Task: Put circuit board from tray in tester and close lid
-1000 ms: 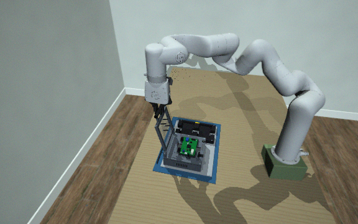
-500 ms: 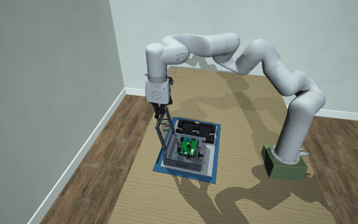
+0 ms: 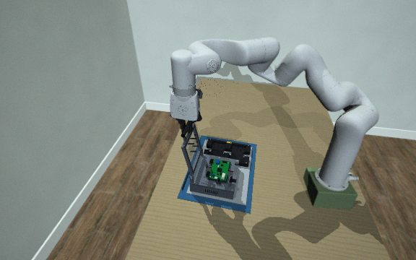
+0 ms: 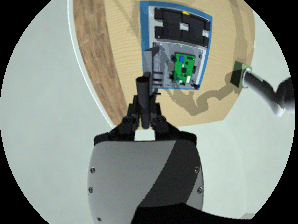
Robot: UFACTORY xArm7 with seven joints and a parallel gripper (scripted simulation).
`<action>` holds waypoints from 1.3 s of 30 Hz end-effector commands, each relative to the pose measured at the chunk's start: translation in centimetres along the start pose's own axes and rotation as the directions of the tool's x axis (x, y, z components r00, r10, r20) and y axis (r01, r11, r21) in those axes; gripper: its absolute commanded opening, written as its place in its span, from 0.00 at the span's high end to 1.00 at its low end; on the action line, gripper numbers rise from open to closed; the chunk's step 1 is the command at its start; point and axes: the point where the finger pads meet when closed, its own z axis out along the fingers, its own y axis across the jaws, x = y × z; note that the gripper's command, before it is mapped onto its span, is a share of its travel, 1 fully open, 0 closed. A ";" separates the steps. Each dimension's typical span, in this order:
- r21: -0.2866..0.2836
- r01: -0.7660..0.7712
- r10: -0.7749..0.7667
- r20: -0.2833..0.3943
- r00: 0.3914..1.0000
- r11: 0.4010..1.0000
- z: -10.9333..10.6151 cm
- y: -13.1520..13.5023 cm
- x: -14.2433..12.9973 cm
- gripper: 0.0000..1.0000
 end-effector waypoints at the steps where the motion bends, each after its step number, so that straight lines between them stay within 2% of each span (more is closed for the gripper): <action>1: 0.004 0.000 0.000 0.001 1.000 1.000 -0.2 0.1 -0.1 1.00; 39: 0.004 0.000 0.000 0.001 1.000 1.000 -0.6 2.9 0.0 1.00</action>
